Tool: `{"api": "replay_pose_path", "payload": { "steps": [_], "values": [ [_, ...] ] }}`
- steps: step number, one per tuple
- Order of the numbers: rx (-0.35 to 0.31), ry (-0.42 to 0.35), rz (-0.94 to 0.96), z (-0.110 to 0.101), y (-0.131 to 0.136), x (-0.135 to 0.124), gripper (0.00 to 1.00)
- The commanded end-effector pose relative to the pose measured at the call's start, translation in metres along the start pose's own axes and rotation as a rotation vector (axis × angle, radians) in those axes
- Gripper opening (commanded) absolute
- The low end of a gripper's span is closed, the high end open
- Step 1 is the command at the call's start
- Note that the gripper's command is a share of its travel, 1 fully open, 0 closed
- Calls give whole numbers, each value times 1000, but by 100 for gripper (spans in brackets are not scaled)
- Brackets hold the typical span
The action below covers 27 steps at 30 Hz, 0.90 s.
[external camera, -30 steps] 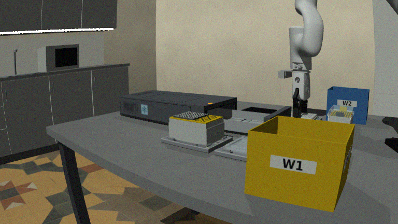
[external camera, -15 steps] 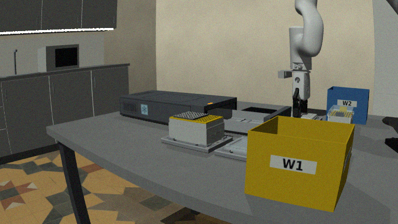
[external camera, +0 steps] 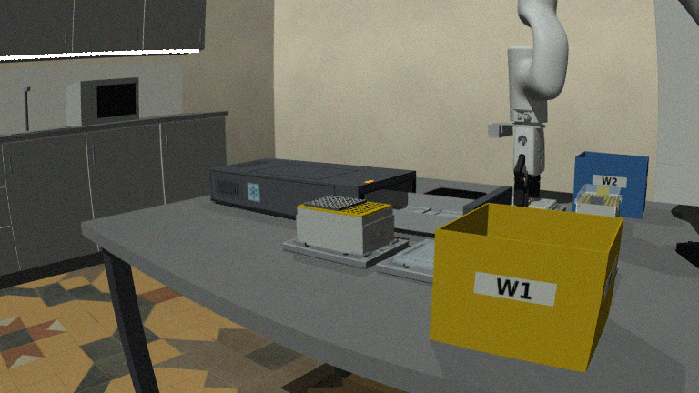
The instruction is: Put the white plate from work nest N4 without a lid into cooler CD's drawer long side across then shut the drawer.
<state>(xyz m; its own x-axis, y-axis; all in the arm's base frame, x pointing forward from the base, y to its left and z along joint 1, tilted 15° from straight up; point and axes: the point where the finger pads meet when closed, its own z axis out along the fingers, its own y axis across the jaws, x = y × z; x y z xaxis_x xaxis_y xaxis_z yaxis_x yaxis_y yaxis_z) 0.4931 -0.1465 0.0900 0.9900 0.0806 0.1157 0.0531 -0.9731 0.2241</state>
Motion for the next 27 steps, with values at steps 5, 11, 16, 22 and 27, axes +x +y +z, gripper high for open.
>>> {"api": "replay_pose_path", "payload": {
  "steps": [5, 11, 16, 22, 27],
  "values": [
    [0, 2, 0, -5, 0, 1, 0],
    [0, 2, 0, -9, 0, 1, 0],
    [0, 2, 0, -11, 0, 1, 0],
    [0, 2, 0, -15, 0, 1, 0],
    [0, 2, 0, -18, 0, 1, 0]
  ]
}}
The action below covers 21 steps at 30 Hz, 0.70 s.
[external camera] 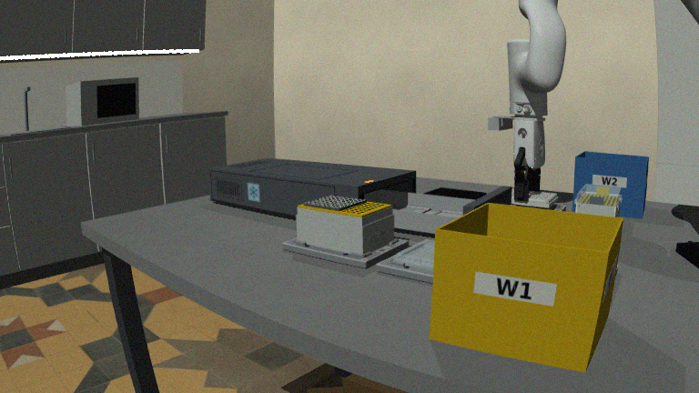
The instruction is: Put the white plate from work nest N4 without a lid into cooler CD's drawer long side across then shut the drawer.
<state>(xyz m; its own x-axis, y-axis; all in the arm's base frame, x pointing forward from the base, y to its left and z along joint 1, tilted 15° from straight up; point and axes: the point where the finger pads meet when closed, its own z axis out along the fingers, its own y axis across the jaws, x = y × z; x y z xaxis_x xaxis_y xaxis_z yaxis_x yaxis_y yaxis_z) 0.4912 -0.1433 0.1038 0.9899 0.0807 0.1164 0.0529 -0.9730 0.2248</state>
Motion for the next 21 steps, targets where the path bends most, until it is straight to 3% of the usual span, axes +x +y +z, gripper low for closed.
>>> {"api": "replay_pose_path", "payload": {
  "steps": [1, 12, 21],
  "values": [
    [0, 1, 0, -4, 0, 1, 0],
    [0, 1, 0, -6, 0, 1, 0],
    [0, 1, 0, -21, 0, 1, 0]
  ]
}}
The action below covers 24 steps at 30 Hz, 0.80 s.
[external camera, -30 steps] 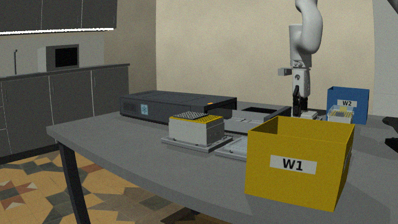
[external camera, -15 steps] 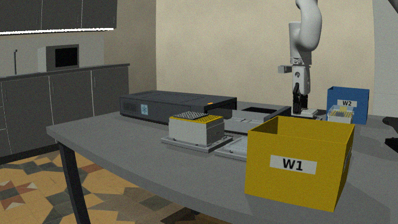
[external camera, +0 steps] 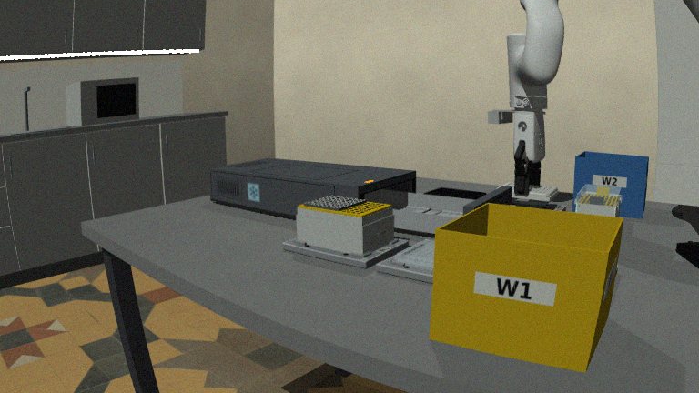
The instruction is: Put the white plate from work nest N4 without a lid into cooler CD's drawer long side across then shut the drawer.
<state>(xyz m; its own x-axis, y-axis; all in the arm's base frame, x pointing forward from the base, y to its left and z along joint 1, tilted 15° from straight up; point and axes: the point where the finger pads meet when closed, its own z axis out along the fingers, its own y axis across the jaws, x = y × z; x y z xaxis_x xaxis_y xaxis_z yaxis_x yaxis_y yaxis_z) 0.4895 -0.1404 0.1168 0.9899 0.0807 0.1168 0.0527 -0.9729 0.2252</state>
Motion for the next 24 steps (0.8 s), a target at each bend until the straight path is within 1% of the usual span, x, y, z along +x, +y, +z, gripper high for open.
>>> {"api": "replay_pose_path", "payload": {
  "steps": [1, 24],
  "values": [
    [1, 1, 0, -8, 0, 1, 0],
    [1, 1, 0, -41, 0, 1, 0]
  ]
}}
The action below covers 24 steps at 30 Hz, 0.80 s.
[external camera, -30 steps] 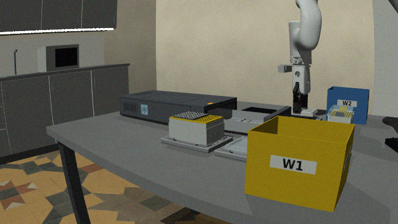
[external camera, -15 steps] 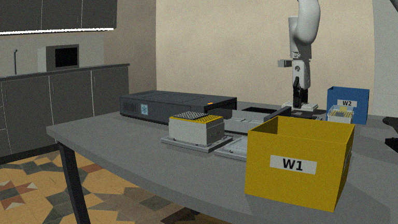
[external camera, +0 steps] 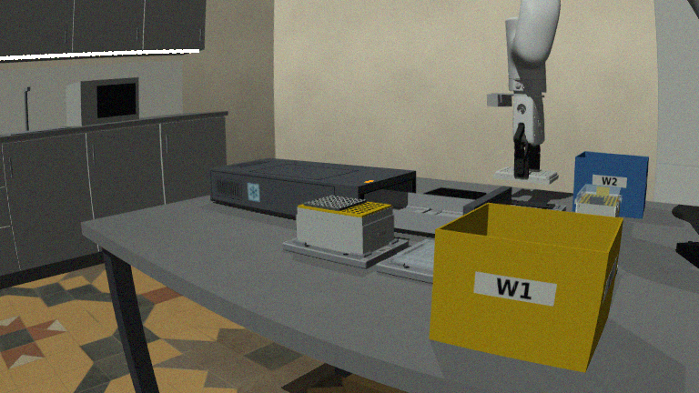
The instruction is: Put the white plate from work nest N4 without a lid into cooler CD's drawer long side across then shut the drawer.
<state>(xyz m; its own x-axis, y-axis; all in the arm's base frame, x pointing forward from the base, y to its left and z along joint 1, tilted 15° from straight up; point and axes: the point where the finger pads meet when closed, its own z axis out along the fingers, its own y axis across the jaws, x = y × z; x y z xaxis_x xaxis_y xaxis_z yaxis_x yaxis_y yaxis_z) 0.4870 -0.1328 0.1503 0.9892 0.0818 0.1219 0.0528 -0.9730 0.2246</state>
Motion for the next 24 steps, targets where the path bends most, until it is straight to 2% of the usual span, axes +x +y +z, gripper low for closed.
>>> {"api": "replay_pose_path", "payload": {
  "steps": [1, 24],
  "values": [
    [0, -4, 0, -9, 0, -1, 0],
    [0, -4, 0, -44, 0, -1, 0]
  ]
}}
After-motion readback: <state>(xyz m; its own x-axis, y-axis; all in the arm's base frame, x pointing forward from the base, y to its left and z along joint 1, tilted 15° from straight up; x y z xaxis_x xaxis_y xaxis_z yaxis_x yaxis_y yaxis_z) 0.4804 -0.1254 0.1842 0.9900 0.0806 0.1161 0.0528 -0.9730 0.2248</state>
